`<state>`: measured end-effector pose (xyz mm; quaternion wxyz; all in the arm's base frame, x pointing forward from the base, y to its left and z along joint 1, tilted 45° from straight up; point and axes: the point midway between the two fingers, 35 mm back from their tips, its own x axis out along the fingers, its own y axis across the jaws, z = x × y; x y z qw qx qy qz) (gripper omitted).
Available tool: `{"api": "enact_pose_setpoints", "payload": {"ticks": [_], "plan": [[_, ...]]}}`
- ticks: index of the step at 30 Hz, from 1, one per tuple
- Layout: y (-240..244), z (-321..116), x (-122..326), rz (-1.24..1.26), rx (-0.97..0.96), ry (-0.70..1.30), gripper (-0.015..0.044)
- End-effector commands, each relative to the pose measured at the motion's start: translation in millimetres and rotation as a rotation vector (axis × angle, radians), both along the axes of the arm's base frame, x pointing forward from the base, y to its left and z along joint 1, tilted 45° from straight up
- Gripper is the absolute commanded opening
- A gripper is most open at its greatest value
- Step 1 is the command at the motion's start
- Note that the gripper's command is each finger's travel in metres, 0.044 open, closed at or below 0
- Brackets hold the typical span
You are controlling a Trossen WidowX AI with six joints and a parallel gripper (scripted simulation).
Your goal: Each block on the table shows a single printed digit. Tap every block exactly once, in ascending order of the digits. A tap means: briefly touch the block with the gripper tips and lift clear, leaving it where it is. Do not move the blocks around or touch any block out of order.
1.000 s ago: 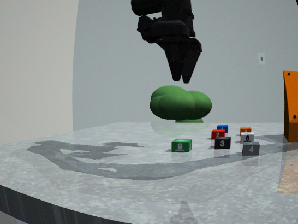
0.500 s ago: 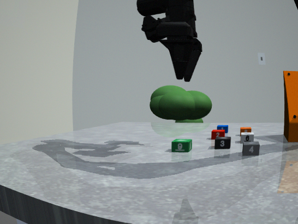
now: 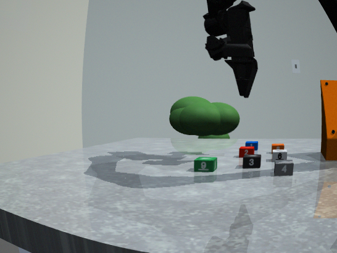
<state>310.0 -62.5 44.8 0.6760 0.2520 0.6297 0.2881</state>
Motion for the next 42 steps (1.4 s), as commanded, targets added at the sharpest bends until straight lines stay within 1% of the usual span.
{"api": "enact_pose_setpoints", "payload": {"ticks": [1,15,17,22,24,42], "plan": [[0.0,-2.3,-1.3,0.010,-0.003,-0.003,0.0400],[-1.8,-3.8,-0.9,0.010,-0.003,-0.003,0.0400],[-16.2,-16.0,1.9,0.009,-0.006,-0.003,0.0400],[-71.9,-70.1,2.0,0.009,-0.011,-0.004,0.0400],[-85.0,-84.9,-0.7,0.010,-0.010,-0.004,0.0400],[-86.6,-86.8,-1.1,0.010,-0.009,-0.005,0.0400]]}}
